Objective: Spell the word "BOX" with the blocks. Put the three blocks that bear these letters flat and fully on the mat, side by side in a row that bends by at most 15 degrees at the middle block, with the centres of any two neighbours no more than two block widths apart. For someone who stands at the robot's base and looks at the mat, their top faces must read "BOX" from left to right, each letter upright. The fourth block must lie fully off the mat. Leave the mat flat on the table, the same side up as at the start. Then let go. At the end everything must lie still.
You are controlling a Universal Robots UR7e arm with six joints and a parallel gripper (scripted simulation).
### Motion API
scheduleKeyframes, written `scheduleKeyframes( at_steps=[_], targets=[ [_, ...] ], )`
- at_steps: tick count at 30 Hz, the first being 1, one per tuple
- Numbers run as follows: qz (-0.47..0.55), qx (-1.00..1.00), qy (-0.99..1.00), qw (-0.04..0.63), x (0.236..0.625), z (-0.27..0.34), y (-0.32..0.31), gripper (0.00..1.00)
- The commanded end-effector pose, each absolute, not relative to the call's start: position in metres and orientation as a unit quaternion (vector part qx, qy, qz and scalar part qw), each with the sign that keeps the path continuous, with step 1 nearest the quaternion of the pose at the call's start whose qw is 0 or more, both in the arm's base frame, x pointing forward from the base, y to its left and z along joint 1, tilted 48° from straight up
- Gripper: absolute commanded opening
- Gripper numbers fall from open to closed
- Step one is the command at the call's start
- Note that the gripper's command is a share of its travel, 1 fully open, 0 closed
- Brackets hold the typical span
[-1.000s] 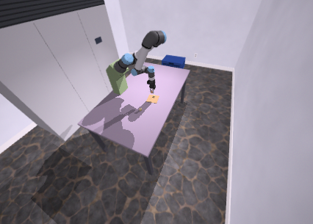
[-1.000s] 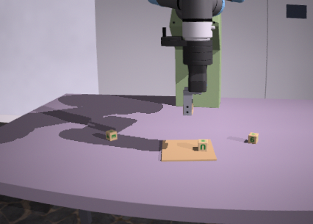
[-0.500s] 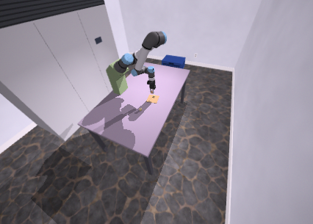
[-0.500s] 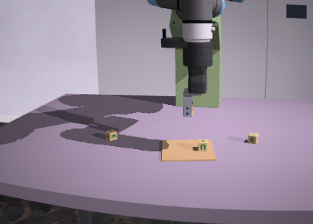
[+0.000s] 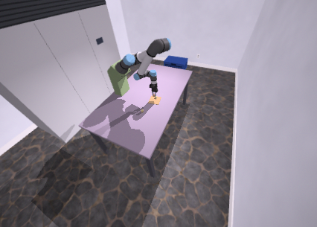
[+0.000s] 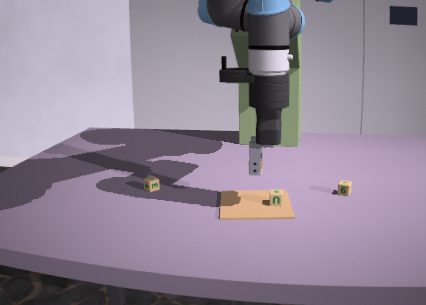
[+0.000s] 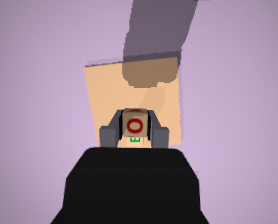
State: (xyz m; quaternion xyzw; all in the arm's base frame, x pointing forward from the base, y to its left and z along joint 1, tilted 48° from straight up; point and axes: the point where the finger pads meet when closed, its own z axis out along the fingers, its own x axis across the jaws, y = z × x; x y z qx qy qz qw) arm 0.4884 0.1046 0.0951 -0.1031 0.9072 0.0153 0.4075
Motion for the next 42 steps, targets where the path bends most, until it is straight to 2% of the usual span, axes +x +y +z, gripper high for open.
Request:
scheduleKeyframes(
  at_steps=[1, 14, 42],
  targets=[
    [0.015, -0.103, 0.907, 0.408, 0.496, 0.089, 0.106, 0.49],
    [0.015, -0.103, 0.907, 0.408, 0.526, 0.061, 0.111, 0.49],
    [0.015, -0.103, 0.907, 0.408, 0.533, 0.055, 0.112, 0.49]
  ],
)
